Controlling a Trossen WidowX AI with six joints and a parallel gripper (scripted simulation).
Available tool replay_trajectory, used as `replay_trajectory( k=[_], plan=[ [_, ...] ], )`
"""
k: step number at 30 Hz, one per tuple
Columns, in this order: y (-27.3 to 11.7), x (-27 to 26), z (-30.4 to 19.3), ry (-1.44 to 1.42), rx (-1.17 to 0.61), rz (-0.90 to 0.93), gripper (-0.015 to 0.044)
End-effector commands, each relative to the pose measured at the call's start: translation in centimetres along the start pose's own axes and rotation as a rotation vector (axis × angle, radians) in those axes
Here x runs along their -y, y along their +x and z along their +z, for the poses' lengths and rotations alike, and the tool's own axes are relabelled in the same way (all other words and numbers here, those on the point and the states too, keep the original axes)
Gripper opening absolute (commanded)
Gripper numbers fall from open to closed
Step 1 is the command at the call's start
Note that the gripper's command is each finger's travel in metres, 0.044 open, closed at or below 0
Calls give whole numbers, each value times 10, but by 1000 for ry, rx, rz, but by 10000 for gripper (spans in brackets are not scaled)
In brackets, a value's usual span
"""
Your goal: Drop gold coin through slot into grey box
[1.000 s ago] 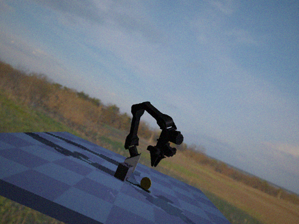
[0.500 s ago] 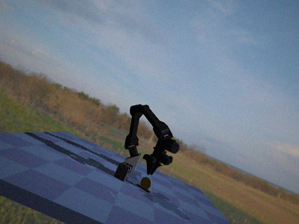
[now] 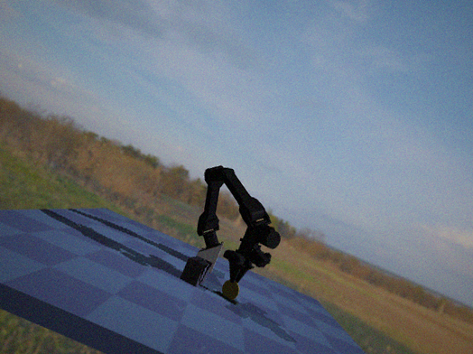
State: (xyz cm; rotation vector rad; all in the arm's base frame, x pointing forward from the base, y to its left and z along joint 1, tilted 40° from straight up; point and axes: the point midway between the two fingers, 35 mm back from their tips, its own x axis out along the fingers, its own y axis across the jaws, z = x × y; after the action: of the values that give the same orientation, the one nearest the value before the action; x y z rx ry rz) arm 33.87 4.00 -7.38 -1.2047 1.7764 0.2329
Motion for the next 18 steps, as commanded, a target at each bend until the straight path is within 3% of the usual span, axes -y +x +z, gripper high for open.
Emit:
replay_trajectory(
  k=[1,18],
  plan=[
    [9,-2,0,-12,-10,0,161],
    [37,-2,-2,-11,-11,-2,161]
  ],
)
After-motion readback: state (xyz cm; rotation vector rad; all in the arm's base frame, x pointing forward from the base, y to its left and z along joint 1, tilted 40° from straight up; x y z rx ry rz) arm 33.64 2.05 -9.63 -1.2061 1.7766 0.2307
